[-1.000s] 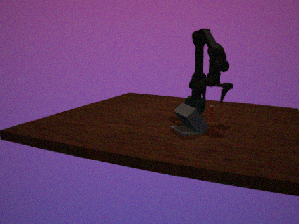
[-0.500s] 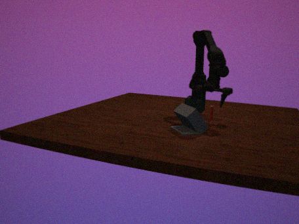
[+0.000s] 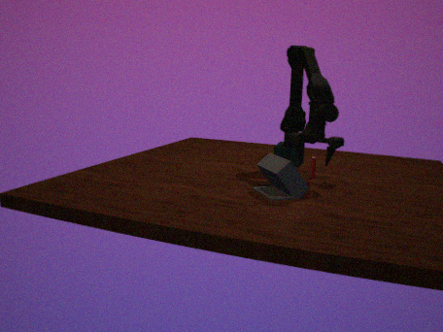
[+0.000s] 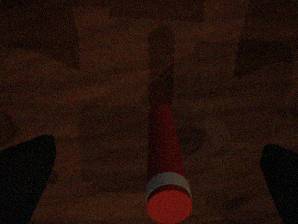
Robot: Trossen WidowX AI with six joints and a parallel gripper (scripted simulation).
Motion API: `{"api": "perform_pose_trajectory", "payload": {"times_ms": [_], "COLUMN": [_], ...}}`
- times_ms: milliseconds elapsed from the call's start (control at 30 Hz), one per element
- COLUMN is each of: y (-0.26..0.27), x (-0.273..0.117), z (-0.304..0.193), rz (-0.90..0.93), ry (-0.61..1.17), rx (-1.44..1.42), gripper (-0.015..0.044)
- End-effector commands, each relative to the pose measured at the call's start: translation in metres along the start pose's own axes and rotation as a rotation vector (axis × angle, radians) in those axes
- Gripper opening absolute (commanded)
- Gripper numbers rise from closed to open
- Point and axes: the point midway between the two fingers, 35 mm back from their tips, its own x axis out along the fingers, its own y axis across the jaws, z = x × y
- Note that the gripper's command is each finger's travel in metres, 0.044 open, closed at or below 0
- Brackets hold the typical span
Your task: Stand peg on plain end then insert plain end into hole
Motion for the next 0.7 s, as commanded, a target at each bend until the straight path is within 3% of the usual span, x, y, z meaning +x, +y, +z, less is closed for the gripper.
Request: {"api": "perform_pose_trajectory", "payload": {"times_ms": [0,233,667], "y": [-0.0014,-0.0018,-0.0012], "x": [0.0089,0.0127,0.0096], "z": [-0.0025,-0.0030,-0.0014], "rz": [-0.003,-0.003,-0.002], "ry": [0.010,0.010,0.003], "rx": [-0.004,-0.004,0.000], "gripper": [0.0440,0.0440,0.0099]}}
